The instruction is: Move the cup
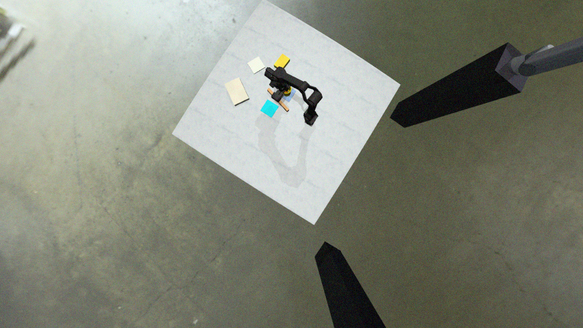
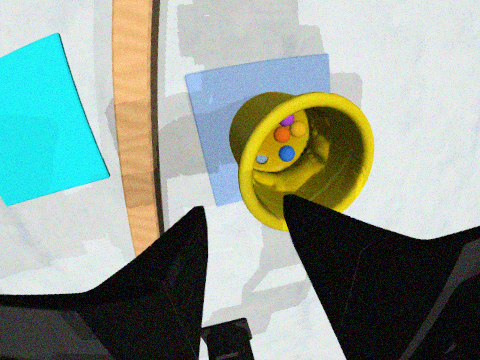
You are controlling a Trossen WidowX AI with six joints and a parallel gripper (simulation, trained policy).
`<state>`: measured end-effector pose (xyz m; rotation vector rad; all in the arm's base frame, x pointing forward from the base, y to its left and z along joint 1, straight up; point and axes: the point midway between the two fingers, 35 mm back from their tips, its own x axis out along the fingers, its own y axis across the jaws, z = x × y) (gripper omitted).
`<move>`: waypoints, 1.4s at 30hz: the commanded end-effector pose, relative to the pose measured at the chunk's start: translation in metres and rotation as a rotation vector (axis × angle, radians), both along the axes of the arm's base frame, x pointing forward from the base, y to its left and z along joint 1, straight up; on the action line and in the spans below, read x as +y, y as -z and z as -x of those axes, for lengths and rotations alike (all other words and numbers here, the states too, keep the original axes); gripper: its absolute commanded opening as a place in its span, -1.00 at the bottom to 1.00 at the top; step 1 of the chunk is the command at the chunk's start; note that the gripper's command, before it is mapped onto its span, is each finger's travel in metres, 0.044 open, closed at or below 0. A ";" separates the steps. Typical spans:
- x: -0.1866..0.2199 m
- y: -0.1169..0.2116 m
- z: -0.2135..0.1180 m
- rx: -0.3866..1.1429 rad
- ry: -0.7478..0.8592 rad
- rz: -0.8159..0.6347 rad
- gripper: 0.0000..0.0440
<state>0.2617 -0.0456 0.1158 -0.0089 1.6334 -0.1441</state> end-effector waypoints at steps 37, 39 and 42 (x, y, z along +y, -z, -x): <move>-0.012 0.030 -0.008 0.017 -0.344 -0.053 -0.97; -0.010 0.025 -0.011 0.008 -0.351 -0.053 -0.97; -0.007 0.017 -0.015 -0.005 -0.361 -0.052 -0.97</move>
